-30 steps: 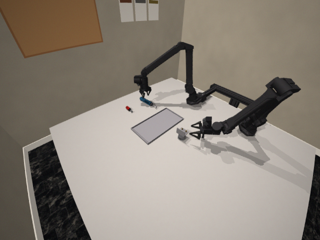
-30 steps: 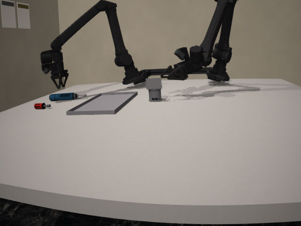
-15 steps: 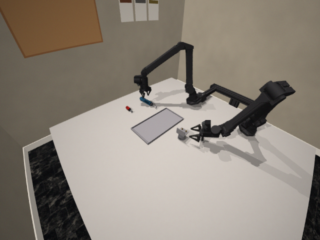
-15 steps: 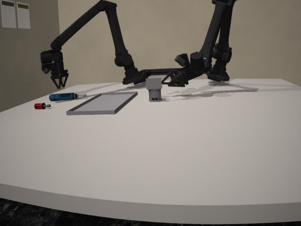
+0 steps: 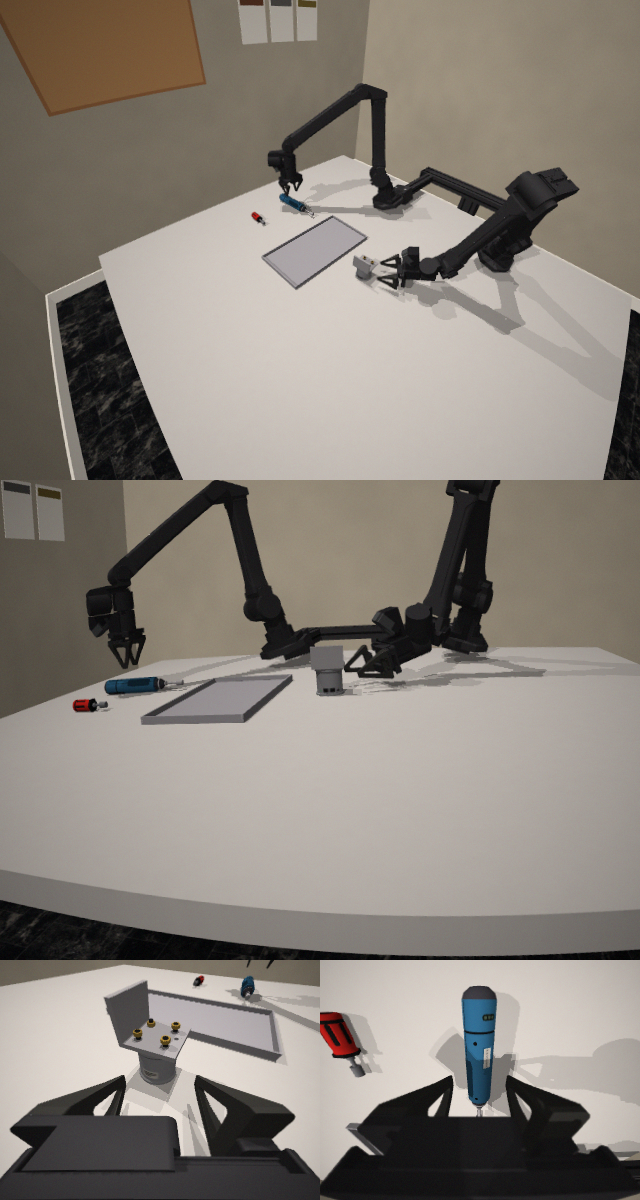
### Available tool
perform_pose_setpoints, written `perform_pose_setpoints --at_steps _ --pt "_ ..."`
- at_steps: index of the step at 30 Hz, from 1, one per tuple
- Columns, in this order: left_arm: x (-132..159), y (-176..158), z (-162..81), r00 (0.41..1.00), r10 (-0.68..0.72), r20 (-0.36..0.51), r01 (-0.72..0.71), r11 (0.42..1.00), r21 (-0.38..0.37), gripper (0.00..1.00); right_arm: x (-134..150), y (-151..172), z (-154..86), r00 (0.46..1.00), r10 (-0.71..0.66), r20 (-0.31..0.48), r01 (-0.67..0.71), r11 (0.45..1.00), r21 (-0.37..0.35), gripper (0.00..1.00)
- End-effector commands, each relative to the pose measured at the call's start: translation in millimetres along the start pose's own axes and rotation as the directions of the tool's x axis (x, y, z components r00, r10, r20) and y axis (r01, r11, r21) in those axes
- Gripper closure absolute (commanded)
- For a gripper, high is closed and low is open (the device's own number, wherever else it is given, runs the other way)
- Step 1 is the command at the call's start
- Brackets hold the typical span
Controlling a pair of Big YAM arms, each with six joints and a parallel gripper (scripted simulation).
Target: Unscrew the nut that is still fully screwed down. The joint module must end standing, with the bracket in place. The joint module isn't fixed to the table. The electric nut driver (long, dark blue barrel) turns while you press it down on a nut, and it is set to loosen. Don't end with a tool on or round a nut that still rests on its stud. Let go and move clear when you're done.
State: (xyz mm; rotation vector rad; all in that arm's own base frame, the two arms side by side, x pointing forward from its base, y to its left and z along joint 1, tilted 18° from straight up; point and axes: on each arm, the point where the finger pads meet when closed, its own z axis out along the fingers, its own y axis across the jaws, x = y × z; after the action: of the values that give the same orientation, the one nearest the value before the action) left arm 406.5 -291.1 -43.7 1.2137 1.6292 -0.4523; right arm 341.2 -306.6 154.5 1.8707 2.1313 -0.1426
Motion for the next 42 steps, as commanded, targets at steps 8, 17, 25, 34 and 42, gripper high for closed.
perform_pose_setpoints --at_steps 8,17,25,34,42 --pt "-3 13 8 0.999 0.028 0.033 -0.027 0.999 -0.023 0.14 -23 21 -23 0.998 -0.004 0.06 0.007 0.998 -0.059 0.35" --pt "-1 7 6 0.999 0.018 0.027 -0.018 1.0 -0.012 0.14 -23 21 -23 0.998 -0.004 0.06 0.007 0.998 -0.059 0.35" --pt "0 1 22 1.0 0.009 0.024 -0.009 1.0 0.001 0.14 -23 21 -23 0.998 -0.004 0.06 0.007 0.998 -0.059 0.35" --pt "-2 7 21 0.999 0.018 0.028 -0.018 1.0 -0.012 0.14 -23 21 -23 0.998 -0.004 0.06 0.007 0.998 -0.059 0.35" --pt "3 1 37 1.0 0.002 0.013 -0.003 1.0 0.005 0.14 -23 21 -23 0.998 -0.004 0.06 0.007 0.998 -0.059 0.35"
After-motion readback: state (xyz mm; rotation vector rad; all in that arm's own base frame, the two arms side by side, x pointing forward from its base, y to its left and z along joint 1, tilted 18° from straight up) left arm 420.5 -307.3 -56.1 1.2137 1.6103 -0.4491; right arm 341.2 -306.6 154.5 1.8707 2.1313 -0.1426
